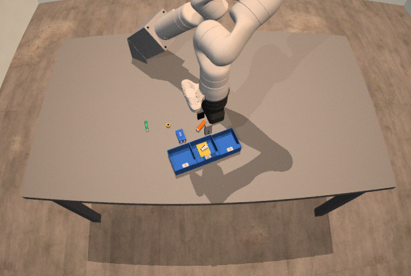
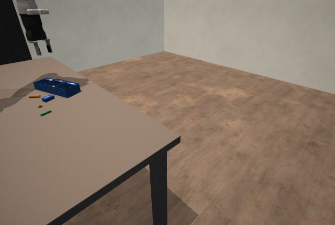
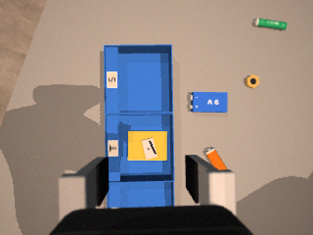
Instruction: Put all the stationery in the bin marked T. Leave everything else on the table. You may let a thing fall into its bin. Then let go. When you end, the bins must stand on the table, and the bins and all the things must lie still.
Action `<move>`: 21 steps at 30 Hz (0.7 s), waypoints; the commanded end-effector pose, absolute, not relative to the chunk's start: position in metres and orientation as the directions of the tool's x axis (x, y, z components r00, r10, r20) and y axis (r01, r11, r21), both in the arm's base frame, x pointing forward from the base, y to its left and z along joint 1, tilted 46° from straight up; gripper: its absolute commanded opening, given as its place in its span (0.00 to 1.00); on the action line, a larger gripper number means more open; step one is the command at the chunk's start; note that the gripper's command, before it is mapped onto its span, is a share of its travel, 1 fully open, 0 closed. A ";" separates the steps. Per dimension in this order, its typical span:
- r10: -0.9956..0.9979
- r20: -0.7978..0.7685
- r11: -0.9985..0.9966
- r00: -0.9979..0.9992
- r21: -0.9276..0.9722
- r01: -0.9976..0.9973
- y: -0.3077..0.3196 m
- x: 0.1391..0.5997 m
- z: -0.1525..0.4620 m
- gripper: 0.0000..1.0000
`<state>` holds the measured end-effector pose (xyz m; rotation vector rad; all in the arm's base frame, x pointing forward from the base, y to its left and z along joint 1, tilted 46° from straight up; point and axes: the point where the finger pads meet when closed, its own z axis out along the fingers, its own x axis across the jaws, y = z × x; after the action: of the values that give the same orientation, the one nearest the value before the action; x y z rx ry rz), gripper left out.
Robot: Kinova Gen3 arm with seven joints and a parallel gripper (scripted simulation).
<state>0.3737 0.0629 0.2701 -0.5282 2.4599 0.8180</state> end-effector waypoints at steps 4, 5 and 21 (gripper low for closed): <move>-0.201 -0.559 0.748 -0.804 0.443 -0.495 0.061 0.374 0.271 1.00; -0.201 -0.559 0.748 -0.804 0.443 -0.495 0.061 0.374 0.271 1.00; -0.201 -0.559 0.748 -0.804 0.443 -0.495 0.061 0.374 0.271 1.00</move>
<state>0.3737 0.0629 0.2701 -0.5282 2.4599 0.8180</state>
